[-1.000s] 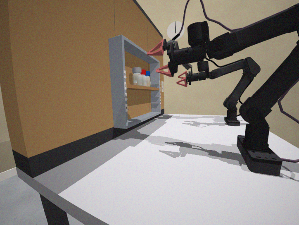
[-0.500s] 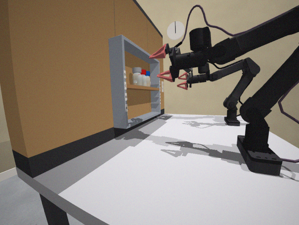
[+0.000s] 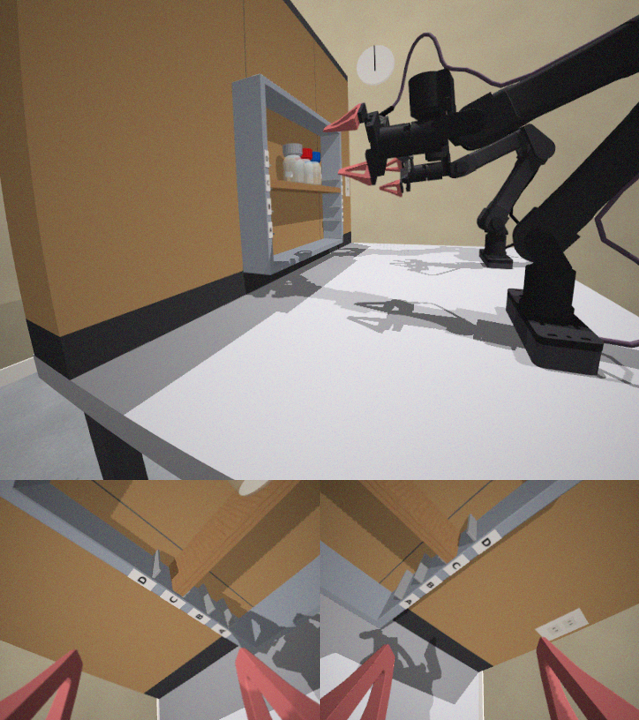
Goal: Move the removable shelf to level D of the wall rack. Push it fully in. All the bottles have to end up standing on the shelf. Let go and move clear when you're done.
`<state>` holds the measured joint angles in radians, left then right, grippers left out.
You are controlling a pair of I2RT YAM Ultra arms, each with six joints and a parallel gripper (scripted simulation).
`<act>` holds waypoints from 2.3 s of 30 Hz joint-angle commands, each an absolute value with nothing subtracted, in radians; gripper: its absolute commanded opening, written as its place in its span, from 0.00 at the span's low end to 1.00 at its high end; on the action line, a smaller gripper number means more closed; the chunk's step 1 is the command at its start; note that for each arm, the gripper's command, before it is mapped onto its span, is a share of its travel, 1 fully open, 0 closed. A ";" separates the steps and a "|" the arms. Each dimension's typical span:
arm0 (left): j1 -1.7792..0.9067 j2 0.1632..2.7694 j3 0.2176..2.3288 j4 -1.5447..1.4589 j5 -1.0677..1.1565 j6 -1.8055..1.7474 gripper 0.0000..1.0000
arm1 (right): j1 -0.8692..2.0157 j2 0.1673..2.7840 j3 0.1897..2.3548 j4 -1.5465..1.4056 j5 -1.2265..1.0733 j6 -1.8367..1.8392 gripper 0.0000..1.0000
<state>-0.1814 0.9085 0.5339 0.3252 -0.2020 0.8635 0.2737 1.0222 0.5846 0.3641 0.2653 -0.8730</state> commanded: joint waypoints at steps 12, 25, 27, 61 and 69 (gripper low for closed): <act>-0.224 0.882 0.456 0.411 -0.251 1.022 1.00 | 0.322 1.005 0.528 0.470 0.317 -1.023 1.00; -0.255 0.883 0.394 0.476 -0.285 1.141 1.00 | 0.359 1.026 0.479 0.541 0.353 -1.143 1.00; -0.260 0.883 0.383 0.488 -0.291 1.162 1.00 | 0.366 1.030 0.471 0.554 0.359 -1.164 1.00; -0.348 0.937 0.222 0.707 -0.384 1.470 1.00 | 0.467 1.137 0.356 0.777 0.456 -1.471 1.00; -0.372 0.969 0.183 0.780 -0.409 1.548 1.00 | 0.493 1.178 0.330 0.843 0.481 -1.548 1.00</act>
